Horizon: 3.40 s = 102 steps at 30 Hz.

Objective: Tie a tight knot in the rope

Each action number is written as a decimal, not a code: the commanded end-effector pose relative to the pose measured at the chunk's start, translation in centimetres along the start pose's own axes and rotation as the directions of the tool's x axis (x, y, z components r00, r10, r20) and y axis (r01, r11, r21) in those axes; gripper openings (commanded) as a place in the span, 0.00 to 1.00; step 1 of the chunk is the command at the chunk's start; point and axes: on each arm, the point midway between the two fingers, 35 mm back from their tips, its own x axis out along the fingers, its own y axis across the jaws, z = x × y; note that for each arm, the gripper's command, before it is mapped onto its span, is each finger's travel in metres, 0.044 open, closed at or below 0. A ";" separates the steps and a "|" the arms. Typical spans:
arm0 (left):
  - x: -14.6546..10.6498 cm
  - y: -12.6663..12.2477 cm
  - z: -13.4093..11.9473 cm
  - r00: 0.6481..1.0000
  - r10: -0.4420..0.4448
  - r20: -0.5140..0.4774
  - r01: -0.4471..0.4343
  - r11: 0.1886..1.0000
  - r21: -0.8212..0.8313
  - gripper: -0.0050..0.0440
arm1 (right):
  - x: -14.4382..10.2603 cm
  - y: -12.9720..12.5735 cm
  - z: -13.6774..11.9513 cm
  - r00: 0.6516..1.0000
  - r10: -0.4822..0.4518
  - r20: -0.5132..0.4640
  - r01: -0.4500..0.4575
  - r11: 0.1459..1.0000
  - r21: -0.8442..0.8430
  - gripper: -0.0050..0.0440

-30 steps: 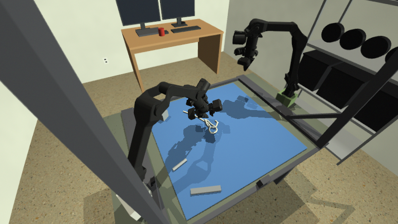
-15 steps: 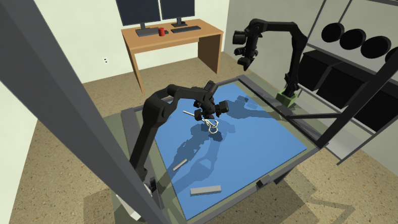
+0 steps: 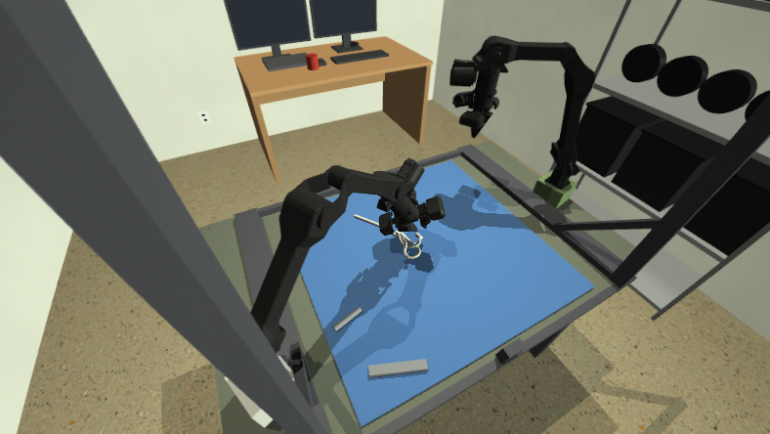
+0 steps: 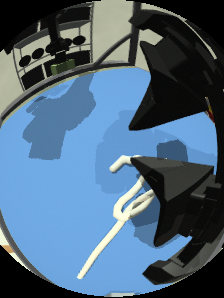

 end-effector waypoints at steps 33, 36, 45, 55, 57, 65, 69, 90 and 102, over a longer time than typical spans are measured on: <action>2.8 1.5 -0.6 1.000 0.003 0.005 -0.003 1.000 -0.002 0.36 | -0.8 -0.1 -0.1 1.000 0.009 0.022 -0.009 1.000 -0.002 0.28; 3.0 1.6 -0.7 1.000 0.003 0.005 -0.003 1.000 -0.002 0.36 | -0.8 -0.1 -0.1 1.000 0.009 0.022 -0.009 1.000 -0.002 0.28; 3.1 1.6 -0.7 1.000 0.003 0.005 -0.003 1.000 -0.002 0.36 | -0.8 -0.1 -0.1 1.000 0.009 0.022 -0.009 1.000 -0.002 0.28; 3.1 1.6 -0.7 1.000 0.003 0.005 -0.003 1.000 -0.002 0.33 | -0.8 -0.1 -0.1 1.000 0.009 0.022 -0.009 1.000 -0.002 0.28; 3.1 1.6 -0.7 1.000 0.003 0.005 -0.003 1.000 -0.002 0.30 | -0.8 -0.1 -0.1 1.000 0.009 0.022 -0.009 1.000 -0.002 0.28; 3.1 1.6 -0.7 1.000 0.003 0.005 -0.003 1.000 -0.002 0.19 | -0.8 -0.1 -0.1 1.000 0.009 0.022 -0.009 1.000 -0.002 0.28; 3.1 1.6 -0.7 1.000 0.003 0.005 -0.003 1.000 -0.002 0.14 | -0.8 -0.1 -0.1 1.000 0.009 0.022 -0.009 1.000 -0.002 0.28; 2.9 1.5 -0.7 1.000 0.003 0.005 -0.003 1.000 -0.002 0.14 | -0.8 -0.1 -0.1 1.000 0.009 0.022 -0.009 1.000 -0.002 0.28; 1.4 0.8 -0.3 1.000 0.002 0.006 -0.002 1.000 -0.002 0.14 | -0.8 -0.1 -0.1 1.000 0.009 0.022 -0.009 1.000 -0.002 0.28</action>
